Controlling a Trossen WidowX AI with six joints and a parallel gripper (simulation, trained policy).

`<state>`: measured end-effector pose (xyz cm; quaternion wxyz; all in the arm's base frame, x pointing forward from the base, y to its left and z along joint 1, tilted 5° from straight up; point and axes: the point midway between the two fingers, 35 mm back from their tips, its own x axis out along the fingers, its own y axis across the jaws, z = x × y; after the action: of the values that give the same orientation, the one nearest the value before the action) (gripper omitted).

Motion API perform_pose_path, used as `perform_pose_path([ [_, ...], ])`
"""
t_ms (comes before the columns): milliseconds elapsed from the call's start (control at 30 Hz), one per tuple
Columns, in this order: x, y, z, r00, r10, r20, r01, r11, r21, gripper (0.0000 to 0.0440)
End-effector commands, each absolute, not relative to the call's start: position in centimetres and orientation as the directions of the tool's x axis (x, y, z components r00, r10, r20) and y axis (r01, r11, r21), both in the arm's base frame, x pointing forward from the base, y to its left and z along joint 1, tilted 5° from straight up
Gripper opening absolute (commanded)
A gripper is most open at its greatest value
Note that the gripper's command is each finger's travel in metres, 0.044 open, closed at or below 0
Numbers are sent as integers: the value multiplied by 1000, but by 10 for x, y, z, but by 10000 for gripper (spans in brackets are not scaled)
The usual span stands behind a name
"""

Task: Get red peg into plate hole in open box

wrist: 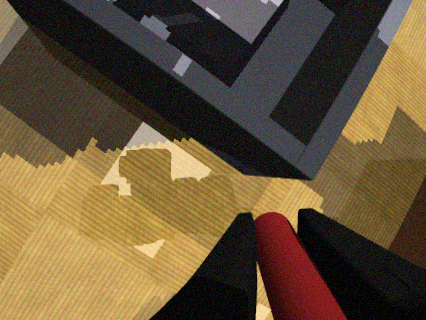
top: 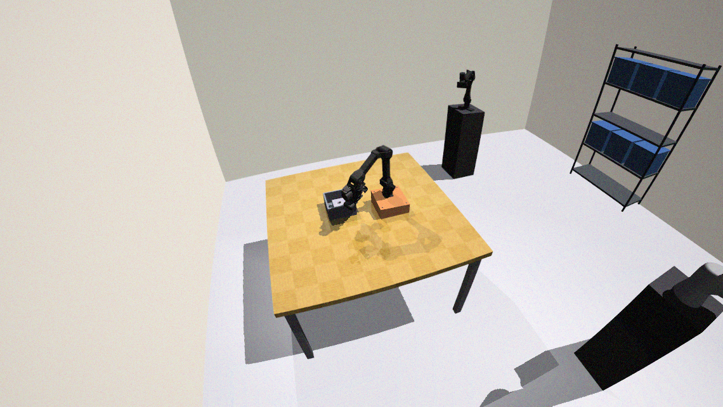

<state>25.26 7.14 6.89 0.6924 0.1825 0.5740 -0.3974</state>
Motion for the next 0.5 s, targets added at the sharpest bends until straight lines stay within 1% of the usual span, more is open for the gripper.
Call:
perform_pose_path([
  [0,267,56,77,40,-352,-935,789,586,-187,0],
  [467,305,-6,72,42,-355,-934,841,517,-159,0],
])
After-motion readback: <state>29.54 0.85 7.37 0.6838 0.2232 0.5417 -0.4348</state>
